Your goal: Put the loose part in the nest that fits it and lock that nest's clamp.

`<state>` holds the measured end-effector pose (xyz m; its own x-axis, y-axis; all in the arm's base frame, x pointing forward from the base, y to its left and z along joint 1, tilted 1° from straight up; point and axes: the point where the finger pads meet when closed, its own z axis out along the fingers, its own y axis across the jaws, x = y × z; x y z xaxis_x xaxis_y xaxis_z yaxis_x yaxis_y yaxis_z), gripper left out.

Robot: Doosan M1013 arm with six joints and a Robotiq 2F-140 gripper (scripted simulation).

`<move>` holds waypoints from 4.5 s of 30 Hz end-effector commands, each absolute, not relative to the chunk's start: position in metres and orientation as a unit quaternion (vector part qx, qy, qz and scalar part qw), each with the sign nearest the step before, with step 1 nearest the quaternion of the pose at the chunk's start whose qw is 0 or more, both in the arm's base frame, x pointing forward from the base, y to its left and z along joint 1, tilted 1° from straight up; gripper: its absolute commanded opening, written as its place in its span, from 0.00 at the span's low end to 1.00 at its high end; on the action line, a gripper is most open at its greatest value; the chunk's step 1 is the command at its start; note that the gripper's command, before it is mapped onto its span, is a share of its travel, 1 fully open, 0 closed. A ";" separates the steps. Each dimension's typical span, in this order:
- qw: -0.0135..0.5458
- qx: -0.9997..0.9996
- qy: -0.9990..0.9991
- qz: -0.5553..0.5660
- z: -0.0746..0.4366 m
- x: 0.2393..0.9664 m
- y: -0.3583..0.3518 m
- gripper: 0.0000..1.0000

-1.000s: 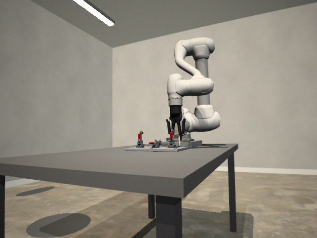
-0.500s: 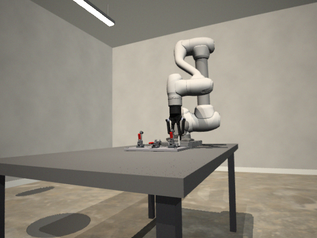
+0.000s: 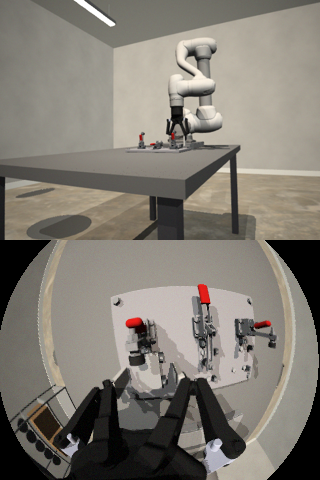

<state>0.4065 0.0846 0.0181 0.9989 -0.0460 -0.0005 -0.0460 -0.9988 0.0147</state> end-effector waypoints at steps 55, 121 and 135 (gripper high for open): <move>0.007 1.000 -0.023 0.000 0.074 0.407 0.085 0.62; 0.007 1.000 -0.023 0.000 0.063 0.407 0.085 0.10; 0.007 1.000 -0.023 0.000 0.057 0.407 0.087 0.10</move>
